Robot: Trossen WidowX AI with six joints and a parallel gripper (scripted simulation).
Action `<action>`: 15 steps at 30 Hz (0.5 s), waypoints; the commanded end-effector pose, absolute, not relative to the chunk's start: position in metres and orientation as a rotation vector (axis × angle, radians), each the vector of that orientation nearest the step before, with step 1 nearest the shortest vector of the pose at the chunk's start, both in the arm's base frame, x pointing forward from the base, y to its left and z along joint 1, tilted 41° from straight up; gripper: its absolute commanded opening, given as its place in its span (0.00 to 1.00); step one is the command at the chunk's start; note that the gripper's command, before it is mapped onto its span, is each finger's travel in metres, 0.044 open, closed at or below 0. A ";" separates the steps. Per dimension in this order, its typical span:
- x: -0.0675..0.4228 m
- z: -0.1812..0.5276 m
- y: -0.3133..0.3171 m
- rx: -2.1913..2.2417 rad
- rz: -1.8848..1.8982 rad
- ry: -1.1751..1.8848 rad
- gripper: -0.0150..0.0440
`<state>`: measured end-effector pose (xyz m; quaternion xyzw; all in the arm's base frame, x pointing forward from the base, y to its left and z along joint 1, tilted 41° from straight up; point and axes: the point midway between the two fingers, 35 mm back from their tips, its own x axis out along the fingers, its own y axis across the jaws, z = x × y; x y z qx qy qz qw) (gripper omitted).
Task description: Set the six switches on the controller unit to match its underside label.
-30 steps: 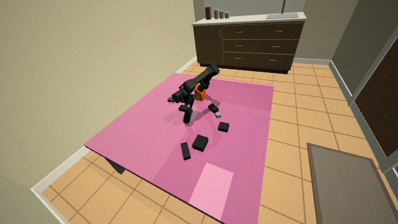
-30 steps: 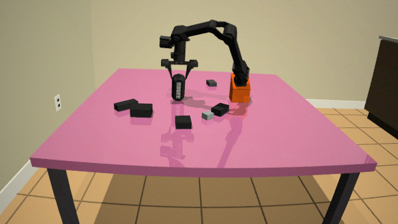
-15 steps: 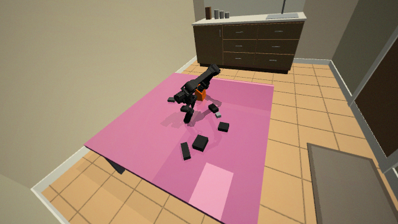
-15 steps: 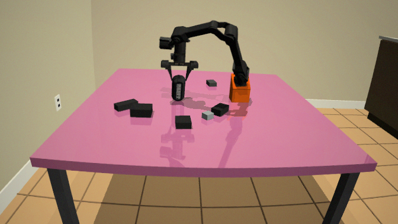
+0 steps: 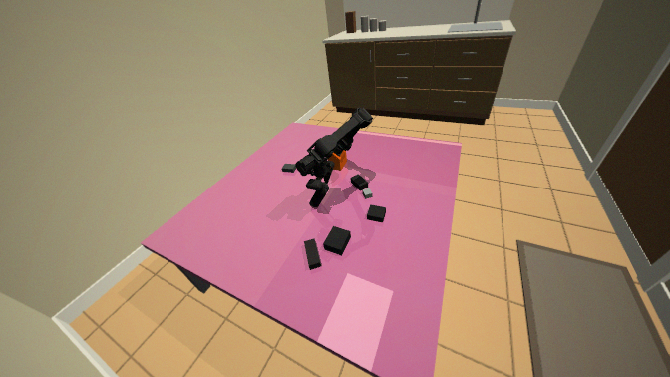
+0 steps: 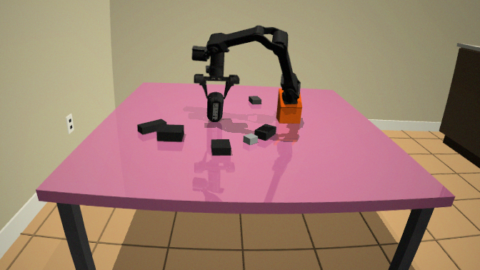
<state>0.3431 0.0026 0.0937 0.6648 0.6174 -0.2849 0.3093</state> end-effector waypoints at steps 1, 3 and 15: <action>0.343 0.093 0.008 1.757 -0.750 1.638 0.83; 0.343 0.094 0.010 1.757 -0.750 1.638 0.83; 0.343 0.097 0.019 1.758 -0.749 1.638 0.83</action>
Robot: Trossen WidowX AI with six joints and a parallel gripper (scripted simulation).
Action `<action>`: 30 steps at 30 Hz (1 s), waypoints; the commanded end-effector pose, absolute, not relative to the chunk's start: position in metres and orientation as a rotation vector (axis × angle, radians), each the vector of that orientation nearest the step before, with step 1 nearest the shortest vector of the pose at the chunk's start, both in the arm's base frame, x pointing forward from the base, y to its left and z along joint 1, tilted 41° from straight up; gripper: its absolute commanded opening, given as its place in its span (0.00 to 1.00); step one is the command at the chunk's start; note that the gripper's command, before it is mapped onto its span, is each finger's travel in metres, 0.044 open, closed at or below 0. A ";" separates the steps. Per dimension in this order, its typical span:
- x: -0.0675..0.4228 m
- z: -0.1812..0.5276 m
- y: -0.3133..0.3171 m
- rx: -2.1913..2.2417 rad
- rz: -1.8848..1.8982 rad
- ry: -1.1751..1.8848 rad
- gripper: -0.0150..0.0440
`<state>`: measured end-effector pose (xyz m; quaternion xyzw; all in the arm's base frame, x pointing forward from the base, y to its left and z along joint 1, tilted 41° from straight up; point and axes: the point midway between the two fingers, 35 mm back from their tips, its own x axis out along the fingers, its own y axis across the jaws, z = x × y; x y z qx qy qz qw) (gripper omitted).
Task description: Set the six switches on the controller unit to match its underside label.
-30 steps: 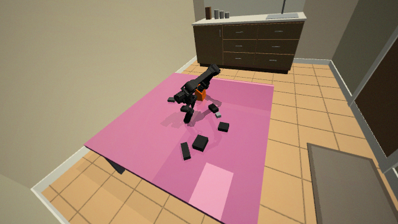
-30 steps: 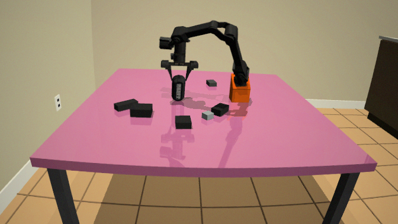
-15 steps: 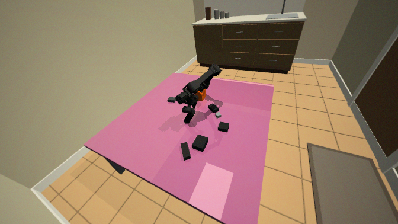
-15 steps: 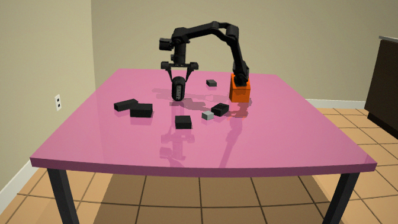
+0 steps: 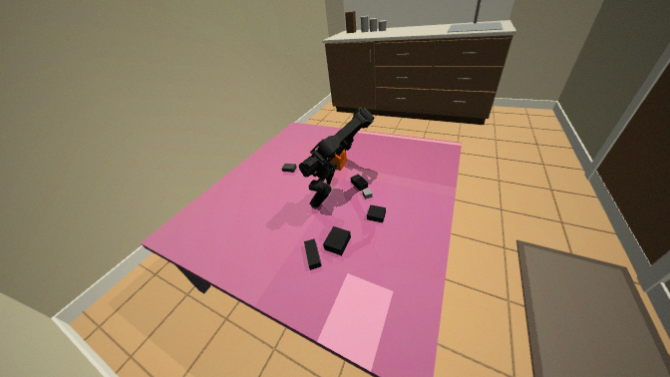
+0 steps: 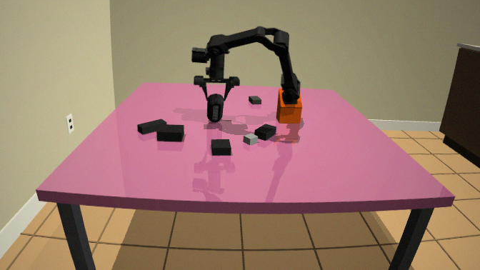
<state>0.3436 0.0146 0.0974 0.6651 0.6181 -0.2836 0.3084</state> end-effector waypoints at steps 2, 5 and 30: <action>0.343 0.097 0.021 1.758 -0.749 1.639 0.83; 0.343 0.097 0.023 1.758 -0.749 1.639 0.83; 0.344 0.101 0.042 1.759 -0.748 1.639 0.83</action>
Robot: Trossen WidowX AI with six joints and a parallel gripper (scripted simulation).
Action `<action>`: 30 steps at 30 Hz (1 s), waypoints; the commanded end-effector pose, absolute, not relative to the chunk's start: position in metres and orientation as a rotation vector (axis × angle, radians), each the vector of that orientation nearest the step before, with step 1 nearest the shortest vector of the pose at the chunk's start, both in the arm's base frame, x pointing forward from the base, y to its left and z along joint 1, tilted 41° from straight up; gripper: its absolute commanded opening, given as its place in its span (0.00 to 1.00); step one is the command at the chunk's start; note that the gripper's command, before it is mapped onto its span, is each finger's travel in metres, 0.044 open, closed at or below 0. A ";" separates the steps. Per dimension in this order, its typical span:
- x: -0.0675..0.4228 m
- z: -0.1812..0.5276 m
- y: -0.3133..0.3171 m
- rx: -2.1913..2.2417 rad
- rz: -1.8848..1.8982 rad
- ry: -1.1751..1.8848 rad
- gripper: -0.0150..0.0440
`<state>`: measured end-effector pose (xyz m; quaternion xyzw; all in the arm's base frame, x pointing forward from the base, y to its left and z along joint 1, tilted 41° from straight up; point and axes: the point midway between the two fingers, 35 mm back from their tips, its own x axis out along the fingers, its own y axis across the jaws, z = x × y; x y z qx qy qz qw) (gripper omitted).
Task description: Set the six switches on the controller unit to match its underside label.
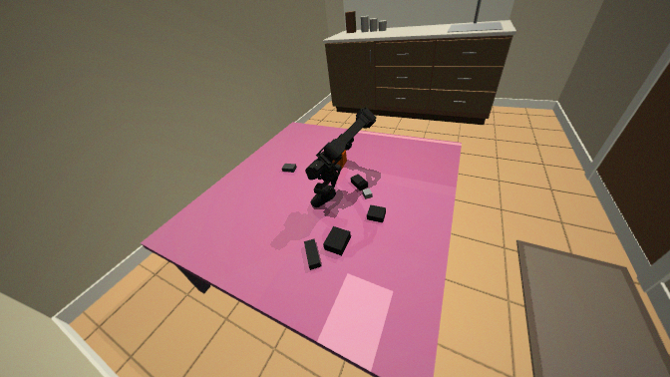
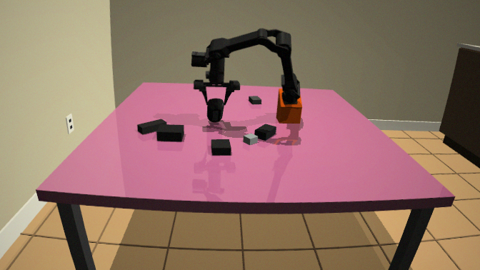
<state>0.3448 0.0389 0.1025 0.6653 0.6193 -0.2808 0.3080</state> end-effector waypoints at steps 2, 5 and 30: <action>0.344 0.101 0.044 1.759 -0.748 1.639 0.83; 0.344 0.101 0.046 1.759 -0.747 1.639 0.83; 0.345 0.101 0.065 1.760 -0.746 1.640 0.83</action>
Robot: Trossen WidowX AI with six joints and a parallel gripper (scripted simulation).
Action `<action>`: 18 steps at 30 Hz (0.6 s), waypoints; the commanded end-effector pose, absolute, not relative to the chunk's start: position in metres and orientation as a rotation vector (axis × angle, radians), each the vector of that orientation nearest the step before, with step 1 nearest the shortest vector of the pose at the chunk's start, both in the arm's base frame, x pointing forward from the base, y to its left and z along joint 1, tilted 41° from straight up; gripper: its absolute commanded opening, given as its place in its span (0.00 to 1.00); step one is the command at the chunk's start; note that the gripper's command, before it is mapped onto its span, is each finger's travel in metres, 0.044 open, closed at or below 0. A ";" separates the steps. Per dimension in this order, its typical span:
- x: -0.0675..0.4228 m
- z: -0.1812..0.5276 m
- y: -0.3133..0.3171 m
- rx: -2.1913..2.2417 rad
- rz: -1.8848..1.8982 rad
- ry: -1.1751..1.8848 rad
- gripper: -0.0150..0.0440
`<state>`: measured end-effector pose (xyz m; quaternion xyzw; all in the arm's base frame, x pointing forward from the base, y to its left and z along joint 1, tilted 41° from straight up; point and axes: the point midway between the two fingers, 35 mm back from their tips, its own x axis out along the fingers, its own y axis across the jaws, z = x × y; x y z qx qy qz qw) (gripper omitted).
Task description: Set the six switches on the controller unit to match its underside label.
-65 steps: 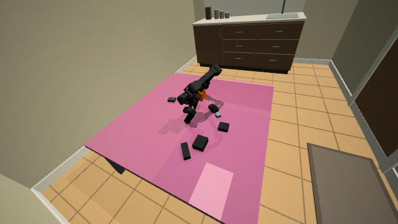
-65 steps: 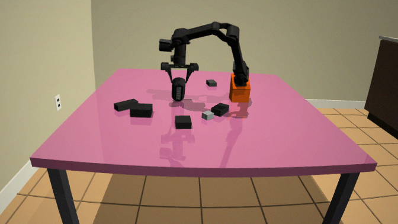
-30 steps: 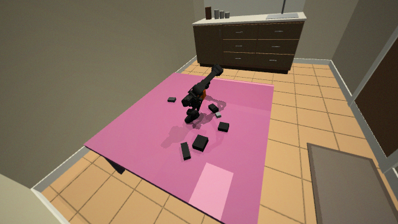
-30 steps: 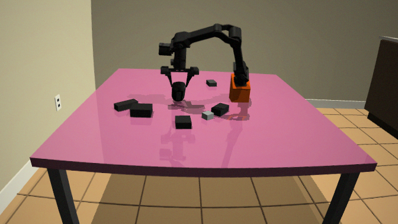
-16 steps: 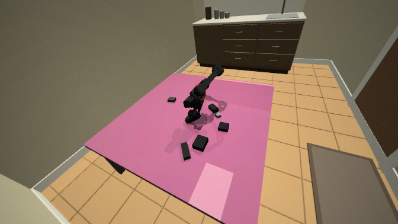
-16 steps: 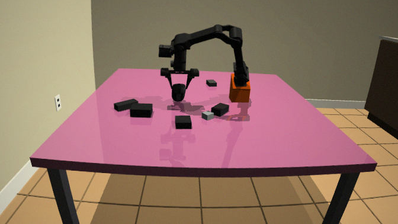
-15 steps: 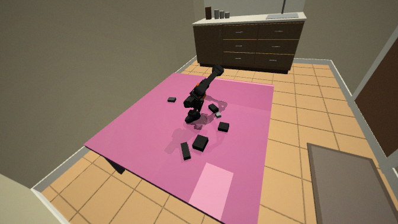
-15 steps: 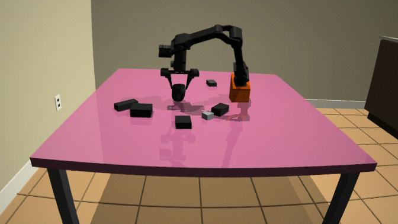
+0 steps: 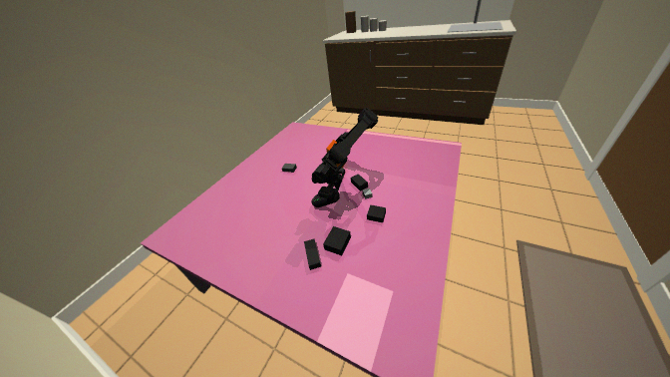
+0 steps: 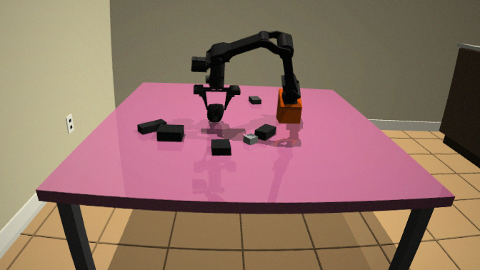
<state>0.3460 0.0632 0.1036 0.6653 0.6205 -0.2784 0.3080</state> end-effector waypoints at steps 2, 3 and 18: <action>0.345 0.101 0.067 1.760 -0.746 1.640 0.83; 0.345 0.101 0.067 1.760 -0.746 1.640 0.83; 0.346 0.100 0.079 1.761 -0.745 1.641 0.83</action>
